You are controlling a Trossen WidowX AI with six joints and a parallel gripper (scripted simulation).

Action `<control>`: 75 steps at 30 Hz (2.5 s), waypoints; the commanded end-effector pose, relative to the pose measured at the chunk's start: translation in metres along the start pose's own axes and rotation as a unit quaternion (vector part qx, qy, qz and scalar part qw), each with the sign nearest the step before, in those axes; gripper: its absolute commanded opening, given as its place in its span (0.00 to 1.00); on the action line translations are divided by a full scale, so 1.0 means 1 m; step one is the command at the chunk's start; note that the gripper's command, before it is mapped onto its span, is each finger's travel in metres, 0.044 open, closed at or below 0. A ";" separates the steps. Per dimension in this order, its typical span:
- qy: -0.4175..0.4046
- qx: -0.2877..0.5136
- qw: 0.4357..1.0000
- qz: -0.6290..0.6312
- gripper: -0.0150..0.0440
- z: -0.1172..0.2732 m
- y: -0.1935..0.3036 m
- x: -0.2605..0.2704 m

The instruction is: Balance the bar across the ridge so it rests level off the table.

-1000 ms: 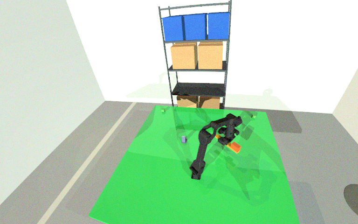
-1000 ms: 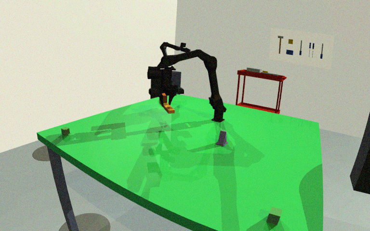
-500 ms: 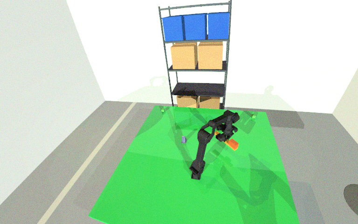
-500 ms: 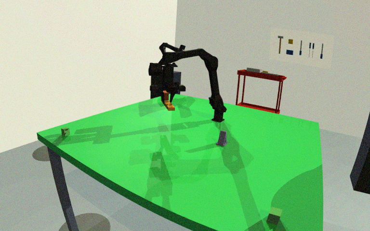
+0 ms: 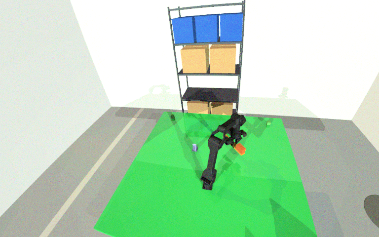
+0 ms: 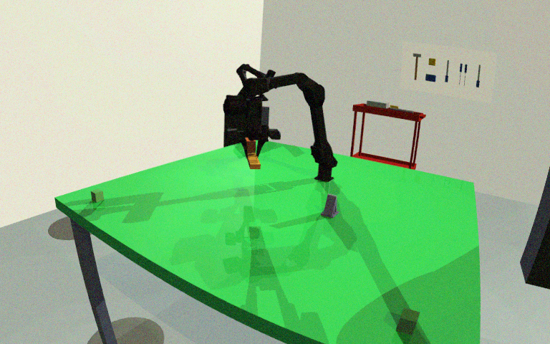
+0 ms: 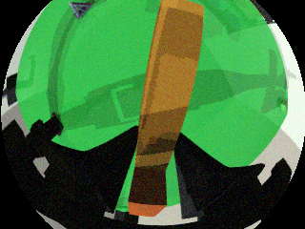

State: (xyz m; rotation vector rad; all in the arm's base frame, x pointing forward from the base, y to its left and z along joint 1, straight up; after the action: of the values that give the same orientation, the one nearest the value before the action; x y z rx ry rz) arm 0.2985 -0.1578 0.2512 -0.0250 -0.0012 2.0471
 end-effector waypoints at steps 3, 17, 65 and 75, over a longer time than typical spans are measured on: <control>0.002 -0.003 1.000 -0.021 0.25 0.003 -0.018 0.009; 0.001 -0.005 0.997 -0.074 0.25 0.004 -0.059 0.037; -0.007 -0.007 0.966 -0.257 0.25 0.006 -0.165 0.177; -0.009 -0.007 0.955 -0.296 0.25 0.007 -0.178 0.213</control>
State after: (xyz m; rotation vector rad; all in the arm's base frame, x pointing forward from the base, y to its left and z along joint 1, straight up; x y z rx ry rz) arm 0.3599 0.1036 0.2540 -0.0117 -0.0232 1.4678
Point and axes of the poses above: the point midway between the two fingers, 35 mm back from their tips, its own z axis back along the fingers, its own x axis across the jaws, y = z × x, the point moved 9 cm from there along z, back along the fingers, and after that the axes turned 13 degrees about -z, right-handed, at the moved point
